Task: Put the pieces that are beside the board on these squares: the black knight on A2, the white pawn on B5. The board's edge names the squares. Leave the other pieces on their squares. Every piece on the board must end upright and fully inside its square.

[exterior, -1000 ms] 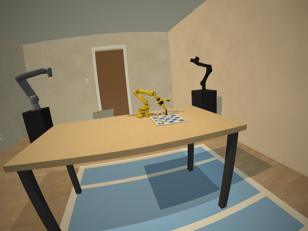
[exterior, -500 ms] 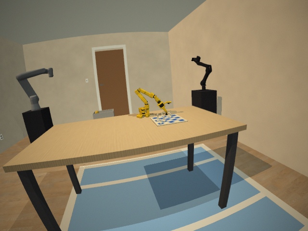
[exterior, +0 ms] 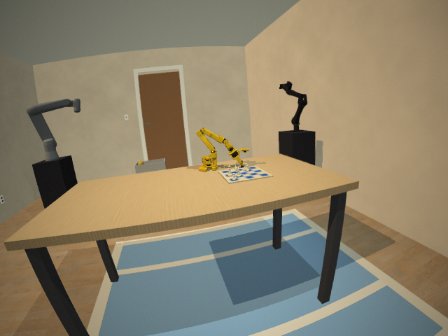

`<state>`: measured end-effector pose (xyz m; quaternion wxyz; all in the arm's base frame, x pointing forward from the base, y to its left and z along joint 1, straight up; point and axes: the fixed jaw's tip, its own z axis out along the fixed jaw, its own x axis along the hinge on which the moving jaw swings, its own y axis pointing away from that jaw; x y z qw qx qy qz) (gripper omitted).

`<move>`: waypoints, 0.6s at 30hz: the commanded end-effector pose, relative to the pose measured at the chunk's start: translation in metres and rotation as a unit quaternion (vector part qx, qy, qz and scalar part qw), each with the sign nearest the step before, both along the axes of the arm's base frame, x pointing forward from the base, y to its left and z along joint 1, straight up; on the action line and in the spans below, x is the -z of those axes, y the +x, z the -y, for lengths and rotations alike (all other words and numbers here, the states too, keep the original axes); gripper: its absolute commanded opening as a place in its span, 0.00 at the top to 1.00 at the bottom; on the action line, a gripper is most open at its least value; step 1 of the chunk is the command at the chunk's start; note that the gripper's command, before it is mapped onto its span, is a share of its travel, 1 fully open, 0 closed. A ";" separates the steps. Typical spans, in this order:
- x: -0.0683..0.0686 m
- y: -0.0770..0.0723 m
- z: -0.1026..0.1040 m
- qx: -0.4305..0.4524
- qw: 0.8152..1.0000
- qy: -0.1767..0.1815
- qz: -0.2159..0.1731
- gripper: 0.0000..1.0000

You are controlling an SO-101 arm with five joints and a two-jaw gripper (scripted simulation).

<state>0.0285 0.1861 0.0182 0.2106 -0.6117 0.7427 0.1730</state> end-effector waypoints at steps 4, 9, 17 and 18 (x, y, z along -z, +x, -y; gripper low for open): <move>0.004 -0.002 0.004 0.000 1.000 -0.004 -0.003 0.87; 0.004 -0.002 0.004 0.000 1.000 -0.004 -0.003 0.87; 0.001 -0.002 0.002 0.000 1.000 -0.004 -0.003 0.87; 0.001 -0.002 0.002 0.000 1.000 -0.004 -0.003 0.87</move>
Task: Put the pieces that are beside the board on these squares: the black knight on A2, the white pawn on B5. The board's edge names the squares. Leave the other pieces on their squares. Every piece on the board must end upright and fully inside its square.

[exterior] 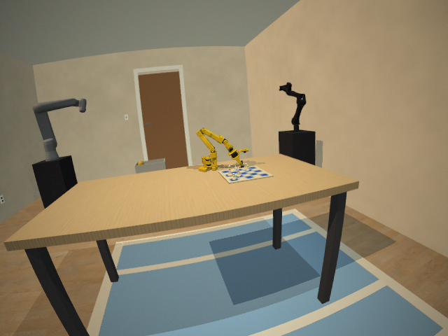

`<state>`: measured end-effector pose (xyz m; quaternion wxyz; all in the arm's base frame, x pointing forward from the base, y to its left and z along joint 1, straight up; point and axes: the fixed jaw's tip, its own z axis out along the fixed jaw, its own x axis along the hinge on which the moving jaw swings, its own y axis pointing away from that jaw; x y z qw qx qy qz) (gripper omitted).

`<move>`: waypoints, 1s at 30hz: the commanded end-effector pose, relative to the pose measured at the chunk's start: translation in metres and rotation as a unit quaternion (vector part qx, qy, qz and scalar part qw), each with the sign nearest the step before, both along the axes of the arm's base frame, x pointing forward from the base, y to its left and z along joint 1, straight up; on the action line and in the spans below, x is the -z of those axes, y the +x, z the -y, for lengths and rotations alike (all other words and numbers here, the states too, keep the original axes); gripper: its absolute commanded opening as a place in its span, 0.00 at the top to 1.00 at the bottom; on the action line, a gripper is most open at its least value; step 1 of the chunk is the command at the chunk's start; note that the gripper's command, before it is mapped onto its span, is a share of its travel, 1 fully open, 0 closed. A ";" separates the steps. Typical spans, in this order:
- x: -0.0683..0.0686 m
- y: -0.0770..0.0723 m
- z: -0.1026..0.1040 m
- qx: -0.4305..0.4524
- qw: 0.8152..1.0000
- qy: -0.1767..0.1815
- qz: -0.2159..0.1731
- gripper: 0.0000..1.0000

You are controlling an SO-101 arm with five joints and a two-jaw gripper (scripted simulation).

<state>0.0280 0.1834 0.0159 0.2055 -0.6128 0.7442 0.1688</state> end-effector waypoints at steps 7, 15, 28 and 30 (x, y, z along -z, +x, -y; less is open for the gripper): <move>-0.003 -0.001 -0.001 0.000 1.000 0.003 -0.002 0.87; -0.006 -0.001 -0.004 0.000 1.000 0.003 -0.002 0.87; -0.006 0.001 -0.003 0.001 1.000 0.002 0.000 0.87; -0.006 0.002 -0.003 0.002 1.000 0.002 0.001 0.87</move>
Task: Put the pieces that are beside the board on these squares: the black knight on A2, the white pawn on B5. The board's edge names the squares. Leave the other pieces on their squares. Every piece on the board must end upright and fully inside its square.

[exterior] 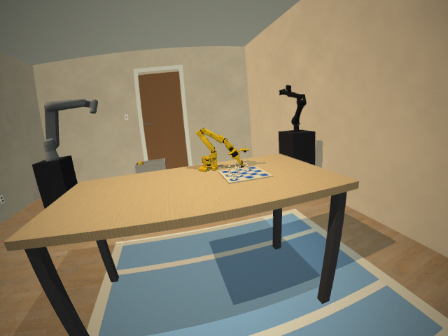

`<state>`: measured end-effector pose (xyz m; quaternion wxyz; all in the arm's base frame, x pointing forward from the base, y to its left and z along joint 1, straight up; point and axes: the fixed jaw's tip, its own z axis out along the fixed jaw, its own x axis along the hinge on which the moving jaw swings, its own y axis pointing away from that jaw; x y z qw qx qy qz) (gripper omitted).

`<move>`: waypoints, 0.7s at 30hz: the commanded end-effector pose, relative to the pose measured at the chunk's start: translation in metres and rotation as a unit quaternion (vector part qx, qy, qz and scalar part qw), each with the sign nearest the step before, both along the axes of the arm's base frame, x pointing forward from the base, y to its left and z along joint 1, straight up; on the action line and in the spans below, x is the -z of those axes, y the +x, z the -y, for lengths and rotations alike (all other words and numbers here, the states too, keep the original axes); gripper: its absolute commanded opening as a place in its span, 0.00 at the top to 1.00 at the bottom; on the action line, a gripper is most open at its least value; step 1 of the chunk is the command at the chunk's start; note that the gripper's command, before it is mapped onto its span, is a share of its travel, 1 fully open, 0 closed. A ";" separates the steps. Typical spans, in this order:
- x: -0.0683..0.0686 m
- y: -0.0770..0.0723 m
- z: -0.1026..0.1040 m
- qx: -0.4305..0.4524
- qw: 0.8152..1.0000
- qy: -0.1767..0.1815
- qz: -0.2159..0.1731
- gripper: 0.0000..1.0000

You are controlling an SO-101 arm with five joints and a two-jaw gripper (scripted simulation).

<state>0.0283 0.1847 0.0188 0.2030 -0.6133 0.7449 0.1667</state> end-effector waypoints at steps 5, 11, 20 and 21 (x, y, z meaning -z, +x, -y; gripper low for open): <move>-0.003 0.002 -0.002 0.002 1.000 0.006 0.002 0.87; -0.004 0.004 -0.003 0.006 1.000 0.006 0.002 0.87; -0.004 0.004 -0.003 0.008 1.000 0.006 0.002 0.87; -0.004 0.004 -0.003 0.008 1.000 0.006 0.002 0.87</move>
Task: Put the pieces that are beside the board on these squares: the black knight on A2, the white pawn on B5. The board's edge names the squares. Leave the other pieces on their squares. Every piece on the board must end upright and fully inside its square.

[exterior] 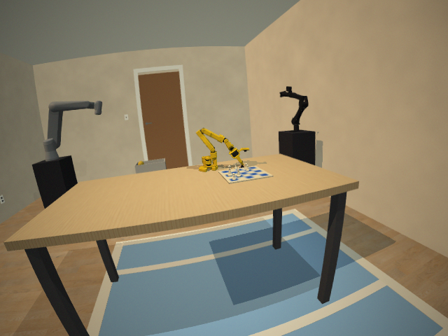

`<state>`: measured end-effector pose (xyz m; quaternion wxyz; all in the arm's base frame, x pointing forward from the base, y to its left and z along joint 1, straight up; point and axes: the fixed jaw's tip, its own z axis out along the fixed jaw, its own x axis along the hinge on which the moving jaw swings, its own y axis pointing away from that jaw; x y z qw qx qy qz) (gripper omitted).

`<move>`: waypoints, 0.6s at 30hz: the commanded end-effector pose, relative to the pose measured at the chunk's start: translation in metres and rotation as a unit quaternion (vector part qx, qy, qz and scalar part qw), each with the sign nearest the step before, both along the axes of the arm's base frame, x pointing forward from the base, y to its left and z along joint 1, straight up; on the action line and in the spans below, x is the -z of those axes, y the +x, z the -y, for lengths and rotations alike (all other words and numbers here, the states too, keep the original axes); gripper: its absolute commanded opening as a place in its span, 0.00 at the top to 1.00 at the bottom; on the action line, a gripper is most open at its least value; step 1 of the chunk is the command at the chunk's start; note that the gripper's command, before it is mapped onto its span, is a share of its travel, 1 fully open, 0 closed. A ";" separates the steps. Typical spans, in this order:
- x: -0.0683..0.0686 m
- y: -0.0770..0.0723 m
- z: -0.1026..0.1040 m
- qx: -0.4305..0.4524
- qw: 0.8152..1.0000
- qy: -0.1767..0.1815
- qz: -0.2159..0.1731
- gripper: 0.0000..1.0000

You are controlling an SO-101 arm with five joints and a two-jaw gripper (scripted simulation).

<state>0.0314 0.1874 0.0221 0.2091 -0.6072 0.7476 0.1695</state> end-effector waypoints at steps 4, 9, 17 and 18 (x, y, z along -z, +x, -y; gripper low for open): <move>0.000 0.001 0.000 0.001 1.000 -0.001 0.000 0.87; 0.001 0.001 0.000 0.001 1.000 -0.001 0.000 0.87; 0.001 0.001 0.001 0.001 1.000 -0.001 0.000 0.87; 0.001 0.001 0.001 0.001 1.000 -0.001 0.000 0.87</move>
